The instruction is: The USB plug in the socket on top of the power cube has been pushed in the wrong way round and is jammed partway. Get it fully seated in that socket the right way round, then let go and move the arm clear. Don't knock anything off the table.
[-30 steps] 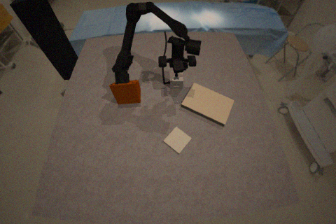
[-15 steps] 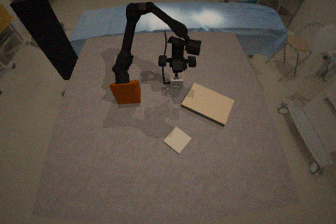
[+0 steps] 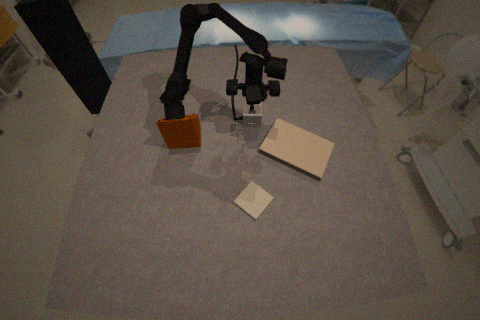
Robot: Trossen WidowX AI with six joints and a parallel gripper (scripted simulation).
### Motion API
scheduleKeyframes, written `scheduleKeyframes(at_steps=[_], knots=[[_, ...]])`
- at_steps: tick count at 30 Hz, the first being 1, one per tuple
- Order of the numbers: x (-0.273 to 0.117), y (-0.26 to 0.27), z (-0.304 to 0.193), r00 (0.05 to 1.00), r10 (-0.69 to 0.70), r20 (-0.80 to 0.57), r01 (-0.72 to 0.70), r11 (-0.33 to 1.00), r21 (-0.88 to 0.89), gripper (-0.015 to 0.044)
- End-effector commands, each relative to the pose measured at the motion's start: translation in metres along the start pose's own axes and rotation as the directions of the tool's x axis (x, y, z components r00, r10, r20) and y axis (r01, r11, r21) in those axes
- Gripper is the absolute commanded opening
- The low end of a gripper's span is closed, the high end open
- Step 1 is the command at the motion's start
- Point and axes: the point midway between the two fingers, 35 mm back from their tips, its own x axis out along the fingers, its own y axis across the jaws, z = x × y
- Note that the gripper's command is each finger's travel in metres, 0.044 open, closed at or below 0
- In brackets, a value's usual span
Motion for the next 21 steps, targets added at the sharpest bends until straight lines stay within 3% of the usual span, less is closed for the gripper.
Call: scheduleKeyframes(at_steps=[1,21], knots=[[0.0007,0.0006,-0.001,1.0,0.003,-0.008,-0.003,1.0,-0.002,0.0],[0.003,0.001,-0.0024,1.0,0.004,-0.024,-0.004,1.0,-0.003,0.0]])
